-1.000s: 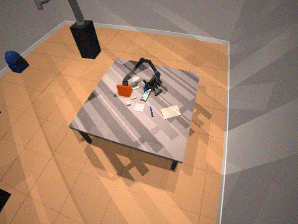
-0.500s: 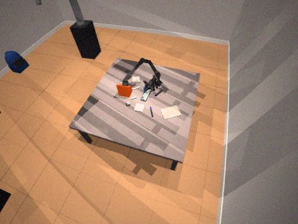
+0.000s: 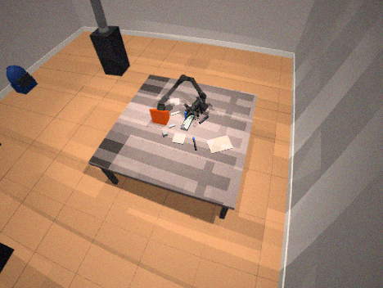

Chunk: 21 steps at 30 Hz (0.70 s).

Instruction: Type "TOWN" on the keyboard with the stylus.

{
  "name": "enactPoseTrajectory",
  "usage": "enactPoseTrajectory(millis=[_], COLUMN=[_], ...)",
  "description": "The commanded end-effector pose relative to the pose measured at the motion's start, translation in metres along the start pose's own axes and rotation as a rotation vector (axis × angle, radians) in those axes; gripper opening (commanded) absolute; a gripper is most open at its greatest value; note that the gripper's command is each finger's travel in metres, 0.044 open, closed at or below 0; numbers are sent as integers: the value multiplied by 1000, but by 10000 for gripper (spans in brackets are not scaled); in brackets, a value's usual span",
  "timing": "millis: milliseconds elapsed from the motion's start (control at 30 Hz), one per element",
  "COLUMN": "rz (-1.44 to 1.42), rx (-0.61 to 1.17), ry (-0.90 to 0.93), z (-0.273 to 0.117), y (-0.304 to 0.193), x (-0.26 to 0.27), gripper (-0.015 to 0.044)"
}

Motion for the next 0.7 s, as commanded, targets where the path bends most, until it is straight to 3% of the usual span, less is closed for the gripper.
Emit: enactPoseTrajectory(millis=[0,200,667], rz=[1,1,9], rx=[-4,-3,-9], ry=[3,2,6], z=[-4,-19,-17], y=[-6,-31,-30], x=[1,6,5], gripper=[81,81,81])
Point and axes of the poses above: the point midway between the two fingers, 35 mm back from their tips, its own z axis out along the fingers, its own x axis across the jaws, y = z × x, the point moved 9 cm from there along -z, back along the fingers, and after that the axes turned 10 degrees about -z, right-handed, at the moved point
